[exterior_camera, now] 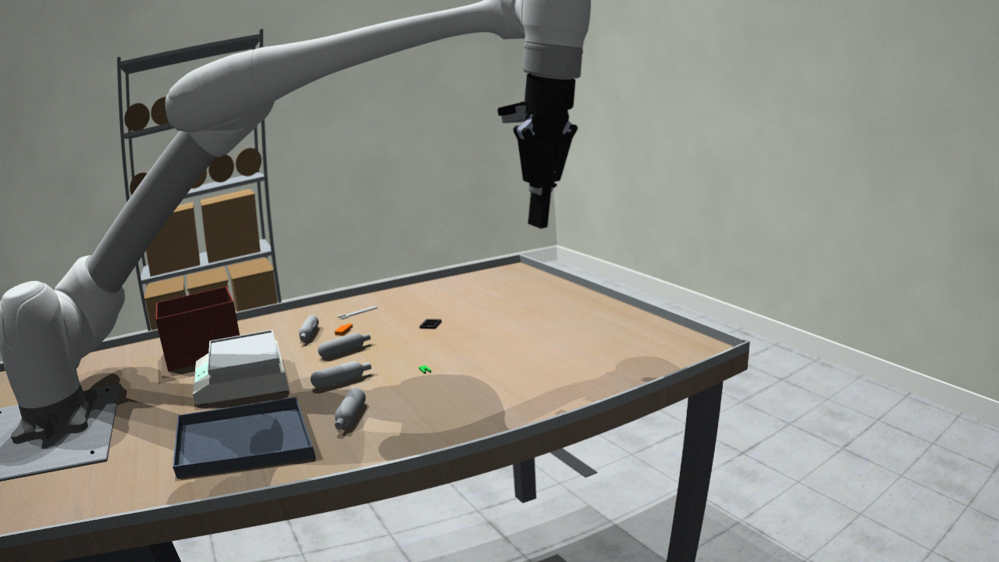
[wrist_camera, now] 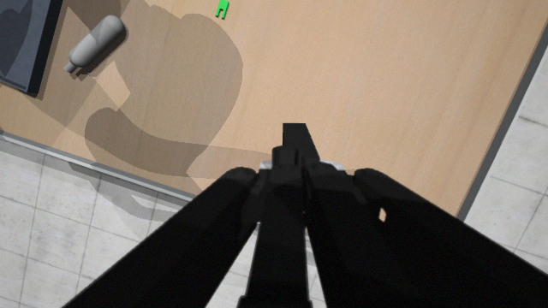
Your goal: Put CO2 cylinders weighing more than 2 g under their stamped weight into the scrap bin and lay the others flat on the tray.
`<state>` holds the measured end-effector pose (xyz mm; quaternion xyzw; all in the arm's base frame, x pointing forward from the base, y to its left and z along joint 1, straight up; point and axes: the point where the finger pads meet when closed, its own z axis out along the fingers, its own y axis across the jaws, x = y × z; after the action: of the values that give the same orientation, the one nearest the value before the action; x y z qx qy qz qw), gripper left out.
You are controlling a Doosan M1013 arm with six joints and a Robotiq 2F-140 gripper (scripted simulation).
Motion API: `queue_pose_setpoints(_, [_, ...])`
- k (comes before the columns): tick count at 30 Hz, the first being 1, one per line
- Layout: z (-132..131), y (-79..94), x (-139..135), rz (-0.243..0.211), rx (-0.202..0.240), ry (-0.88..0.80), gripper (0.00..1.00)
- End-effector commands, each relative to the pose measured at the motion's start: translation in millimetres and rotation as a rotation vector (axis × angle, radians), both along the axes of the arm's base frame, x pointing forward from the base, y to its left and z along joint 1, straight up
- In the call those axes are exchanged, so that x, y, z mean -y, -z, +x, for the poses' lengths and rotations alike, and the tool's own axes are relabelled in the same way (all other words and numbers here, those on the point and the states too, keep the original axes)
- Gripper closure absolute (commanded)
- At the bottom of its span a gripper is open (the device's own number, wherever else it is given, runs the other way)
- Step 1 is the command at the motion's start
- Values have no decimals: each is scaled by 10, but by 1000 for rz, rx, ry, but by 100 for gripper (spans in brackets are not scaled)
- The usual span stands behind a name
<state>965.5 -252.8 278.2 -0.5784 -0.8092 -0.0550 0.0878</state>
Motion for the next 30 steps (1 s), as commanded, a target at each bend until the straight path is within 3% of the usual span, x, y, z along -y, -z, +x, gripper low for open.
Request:
queue_pose_setpoints(1, [0,-18,-1,0,2,0,90])
queue_pose_setpoints(17, [0,-18,-1,0,2,0,90])
queue_pose_setpoints(18, [0,-18,-2,0,2,0,0])
queue_pose_setpoints(24, [-145,-101,-219,-7,17,-67,0])
queue_pose_setpoints(30, [-705,-249,-827,-27,57,-261,0])
